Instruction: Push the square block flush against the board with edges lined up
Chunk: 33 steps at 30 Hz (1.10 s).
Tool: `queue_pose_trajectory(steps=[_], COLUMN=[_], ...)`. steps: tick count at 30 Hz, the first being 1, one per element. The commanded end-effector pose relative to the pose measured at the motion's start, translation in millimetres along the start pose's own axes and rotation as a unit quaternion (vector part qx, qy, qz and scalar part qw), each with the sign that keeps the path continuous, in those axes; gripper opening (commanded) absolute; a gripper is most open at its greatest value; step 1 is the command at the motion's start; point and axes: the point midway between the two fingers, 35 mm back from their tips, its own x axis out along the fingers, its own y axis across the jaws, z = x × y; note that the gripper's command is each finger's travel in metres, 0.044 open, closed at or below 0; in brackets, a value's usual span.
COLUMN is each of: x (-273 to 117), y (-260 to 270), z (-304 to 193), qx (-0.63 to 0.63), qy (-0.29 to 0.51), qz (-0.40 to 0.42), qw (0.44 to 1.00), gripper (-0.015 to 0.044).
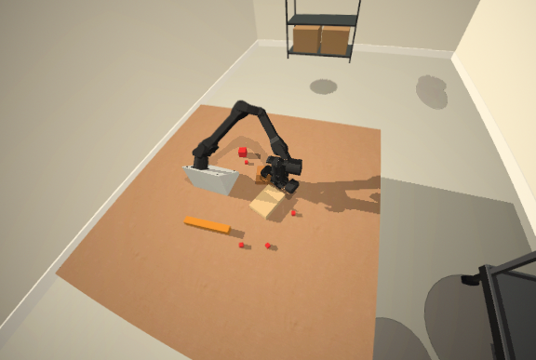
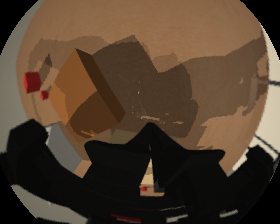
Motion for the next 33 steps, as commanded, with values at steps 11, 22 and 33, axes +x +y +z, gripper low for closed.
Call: queue_pose_trajectory(steps=[11, 22, 33], x=[3, 3, 3], y=[1, 2, 3], z=[-24, -42, -52], qx=[0.001, 0.001, 0.001], qy=[0.000, 0.000, 0.000], qz=[0.004, 0.004, 0.004], qw=[1.000, 1.000, 1.000], gripper=[0.0000, 0.0000, 0.0000])
